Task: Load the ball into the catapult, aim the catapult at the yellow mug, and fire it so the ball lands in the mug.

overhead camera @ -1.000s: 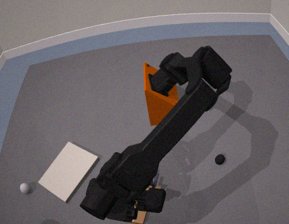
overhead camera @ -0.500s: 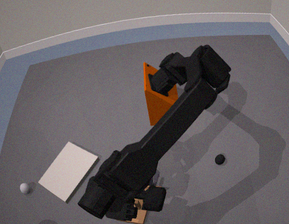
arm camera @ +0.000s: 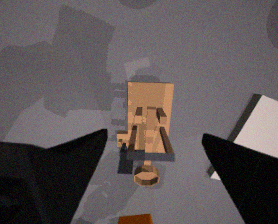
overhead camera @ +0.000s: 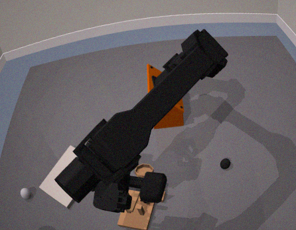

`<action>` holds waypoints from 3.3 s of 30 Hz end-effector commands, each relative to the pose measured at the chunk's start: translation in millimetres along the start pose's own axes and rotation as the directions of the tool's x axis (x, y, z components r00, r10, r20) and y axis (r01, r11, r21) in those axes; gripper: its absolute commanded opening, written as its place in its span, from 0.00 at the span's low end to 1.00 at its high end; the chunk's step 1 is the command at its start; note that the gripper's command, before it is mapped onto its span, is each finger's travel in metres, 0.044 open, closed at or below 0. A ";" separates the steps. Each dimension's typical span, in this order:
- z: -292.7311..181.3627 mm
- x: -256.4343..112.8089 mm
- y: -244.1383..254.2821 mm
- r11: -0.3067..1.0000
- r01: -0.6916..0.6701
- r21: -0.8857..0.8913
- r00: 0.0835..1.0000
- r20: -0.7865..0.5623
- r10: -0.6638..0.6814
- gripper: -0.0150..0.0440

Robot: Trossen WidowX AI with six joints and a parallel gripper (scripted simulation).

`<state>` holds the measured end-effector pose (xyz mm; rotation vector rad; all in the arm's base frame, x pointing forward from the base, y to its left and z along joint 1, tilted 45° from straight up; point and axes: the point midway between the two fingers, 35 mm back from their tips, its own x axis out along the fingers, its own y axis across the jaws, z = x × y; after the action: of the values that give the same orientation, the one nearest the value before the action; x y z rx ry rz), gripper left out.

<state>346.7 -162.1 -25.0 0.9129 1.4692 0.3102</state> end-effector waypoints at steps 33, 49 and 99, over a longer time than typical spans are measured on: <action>-197.2 71.9 217.1 0.962 -0.013 -0.273 1.000 -0.012 0.010 0.76; -197.0 100.8 217.6 0.962 -0.013 -0.273 1.000 -0.012 0.010 0.76; -190.8 30.9 212.1 0.962 0.003 -0.273 1.000 -0.010 -0.007 0.25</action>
<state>248.9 69.4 112.0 0.6841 1.4111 0.4920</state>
